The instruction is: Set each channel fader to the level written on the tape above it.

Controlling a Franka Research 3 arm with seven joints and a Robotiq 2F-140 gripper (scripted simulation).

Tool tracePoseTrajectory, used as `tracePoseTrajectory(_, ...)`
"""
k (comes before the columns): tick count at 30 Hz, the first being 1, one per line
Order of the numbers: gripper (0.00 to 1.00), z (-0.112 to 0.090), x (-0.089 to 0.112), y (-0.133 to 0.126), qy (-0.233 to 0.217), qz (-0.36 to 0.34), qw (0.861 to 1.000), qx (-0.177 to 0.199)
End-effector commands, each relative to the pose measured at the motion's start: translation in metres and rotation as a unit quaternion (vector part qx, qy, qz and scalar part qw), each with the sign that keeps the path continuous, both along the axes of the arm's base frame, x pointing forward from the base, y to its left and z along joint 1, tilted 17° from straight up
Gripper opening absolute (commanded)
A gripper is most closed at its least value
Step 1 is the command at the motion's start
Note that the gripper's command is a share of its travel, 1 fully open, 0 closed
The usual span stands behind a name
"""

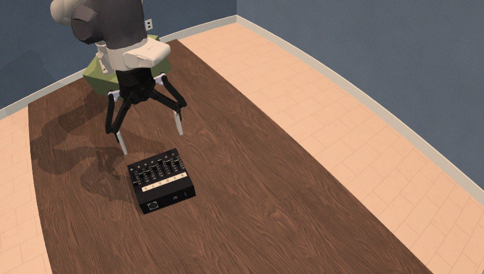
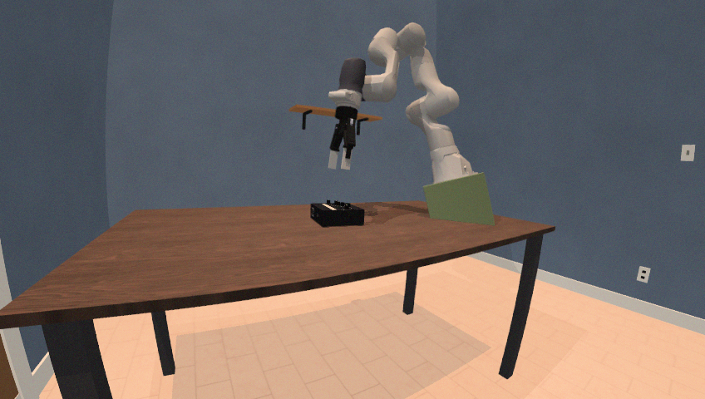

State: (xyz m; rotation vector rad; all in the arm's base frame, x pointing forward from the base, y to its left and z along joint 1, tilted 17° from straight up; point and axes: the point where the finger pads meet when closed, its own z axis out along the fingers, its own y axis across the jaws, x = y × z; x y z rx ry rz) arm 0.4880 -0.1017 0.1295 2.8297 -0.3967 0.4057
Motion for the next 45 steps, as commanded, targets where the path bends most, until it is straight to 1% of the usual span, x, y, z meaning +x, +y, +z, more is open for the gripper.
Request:
tracePoseTrajectory(1,1.00,0.002,-0.009,-0.005,0.078,0.070,0.994,0.004)
tracePoseTrajectory(15,1.00,0.002,-0.010,-0.006,0.077,0.069,0.995,0.004)
tracePoseTrajectory(16,1.00,-0.003,-0.014,-0.009,0.072,0.061,0.995,0.000)
tracePoseTrajectory(17,1.00,-0.012,-0.022,-0.013,0.063,0.047,0.997,-0.006)
tracePoseTrajectory(18,1.00,-0.024,-0.035,-0.016,0.050,0.029,0.998,-0.011)
tracePoseTrajectory(20,1.00,-0.051,-0.065,-0.011,0.023,-0.002,1.000,-0.005)
tracePoseTrajectory(21,1.00,-0.061,-0.077,-0.006,0.016,-0.011,1.000,0.001)
tracePoseTrajectory(22,1.00,-0.065,-0.083,-0.003,0.012,-0.015,1.000,0.005)
tracePoseTrajectory(45,1.00,-0.066,-0.084,-0.002,0.012,-0.016,1.000,0.006)
